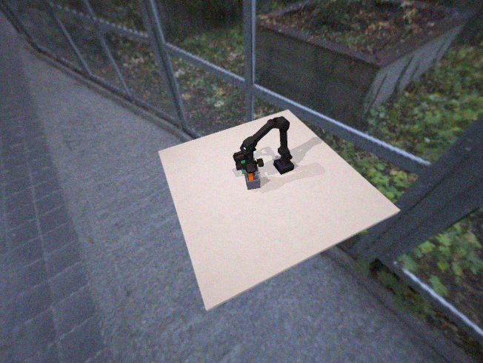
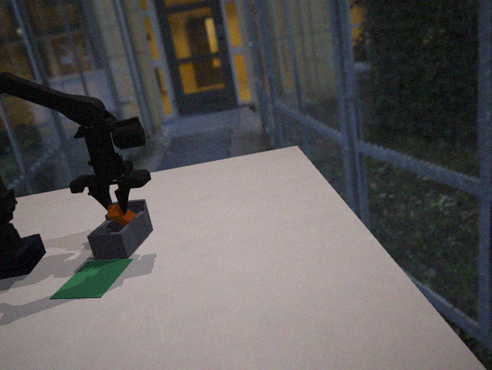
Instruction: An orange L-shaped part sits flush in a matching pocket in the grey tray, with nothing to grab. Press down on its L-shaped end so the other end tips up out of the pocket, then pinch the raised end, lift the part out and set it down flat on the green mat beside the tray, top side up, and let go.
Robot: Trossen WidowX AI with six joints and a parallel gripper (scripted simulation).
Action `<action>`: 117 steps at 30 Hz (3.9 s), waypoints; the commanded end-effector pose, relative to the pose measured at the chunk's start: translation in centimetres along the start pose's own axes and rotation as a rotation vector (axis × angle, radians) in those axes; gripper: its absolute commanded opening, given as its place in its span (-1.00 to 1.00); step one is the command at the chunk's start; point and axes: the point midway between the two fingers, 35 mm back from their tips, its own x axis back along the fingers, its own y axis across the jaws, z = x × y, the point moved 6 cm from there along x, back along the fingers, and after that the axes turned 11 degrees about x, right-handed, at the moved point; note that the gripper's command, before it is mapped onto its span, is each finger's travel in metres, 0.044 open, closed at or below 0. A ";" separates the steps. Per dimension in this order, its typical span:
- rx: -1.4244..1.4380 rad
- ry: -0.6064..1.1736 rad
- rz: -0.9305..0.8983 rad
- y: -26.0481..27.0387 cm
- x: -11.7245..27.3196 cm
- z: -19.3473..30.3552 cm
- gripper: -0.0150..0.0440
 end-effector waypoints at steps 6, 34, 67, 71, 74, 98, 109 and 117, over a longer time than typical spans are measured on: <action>0.001 0.002 0.010 -0.1 1.6 0.0 -0.49; 0.001 0.002 0.010 -0.1 6.0 0.0 -0.49; 0.001 0.008 0.009 1.9 6.5 8.0 -0.49; 0.001 0.010 0.008 2.4 6.5 9.8 -0.49; 0.001 0.011 0.008 2.8 6.5 11.0 -0.49; 0.000 0.015 0.007 4.5 5.4 16.0 -0.49; 0.000 0.015 0.007 4.4 3.7 16.0 -0.49; 0.000 0.015 0.007 4.4 2.5 16.0 -0.49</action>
